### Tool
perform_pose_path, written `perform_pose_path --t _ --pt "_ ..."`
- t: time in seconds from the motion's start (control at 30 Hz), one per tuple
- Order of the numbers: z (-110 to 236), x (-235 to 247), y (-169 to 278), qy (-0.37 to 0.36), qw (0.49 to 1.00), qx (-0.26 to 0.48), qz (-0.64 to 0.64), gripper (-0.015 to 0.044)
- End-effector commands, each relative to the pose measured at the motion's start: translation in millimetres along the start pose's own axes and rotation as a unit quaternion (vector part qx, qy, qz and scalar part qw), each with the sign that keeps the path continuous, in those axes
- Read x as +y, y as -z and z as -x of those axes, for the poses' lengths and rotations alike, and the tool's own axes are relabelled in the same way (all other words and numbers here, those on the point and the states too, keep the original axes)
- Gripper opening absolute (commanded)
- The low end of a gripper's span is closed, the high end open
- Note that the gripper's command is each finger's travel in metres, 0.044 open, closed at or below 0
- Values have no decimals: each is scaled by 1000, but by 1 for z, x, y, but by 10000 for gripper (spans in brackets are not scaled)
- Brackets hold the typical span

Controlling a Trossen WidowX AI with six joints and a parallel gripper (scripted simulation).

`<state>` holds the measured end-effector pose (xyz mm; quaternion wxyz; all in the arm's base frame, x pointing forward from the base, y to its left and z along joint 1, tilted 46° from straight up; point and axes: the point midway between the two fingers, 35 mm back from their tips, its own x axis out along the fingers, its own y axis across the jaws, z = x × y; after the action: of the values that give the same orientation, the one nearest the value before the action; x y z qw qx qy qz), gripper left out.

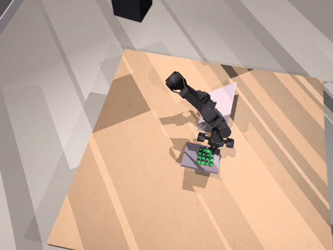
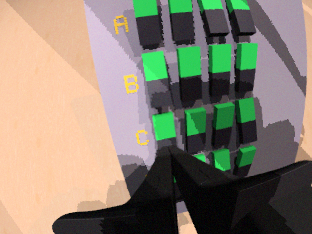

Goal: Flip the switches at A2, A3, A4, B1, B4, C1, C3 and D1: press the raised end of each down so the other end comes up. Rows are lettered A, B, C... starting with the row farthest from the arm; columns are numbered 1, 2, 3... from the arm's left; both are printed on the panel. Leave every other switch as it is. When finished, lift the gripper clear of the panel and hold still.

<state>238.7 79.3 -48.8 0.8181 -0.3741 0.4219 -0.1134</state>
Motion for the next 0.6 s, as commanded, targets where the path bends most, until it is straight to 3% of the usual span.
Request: perform_pose_path --t 0.0,0.33,0.57 --pt "-1 0 0 0 1000 0 2 0" --pt "0 0 0 0 1000 0 -1 0" --pt "61 1 -3 -2 1000 13 2 0"
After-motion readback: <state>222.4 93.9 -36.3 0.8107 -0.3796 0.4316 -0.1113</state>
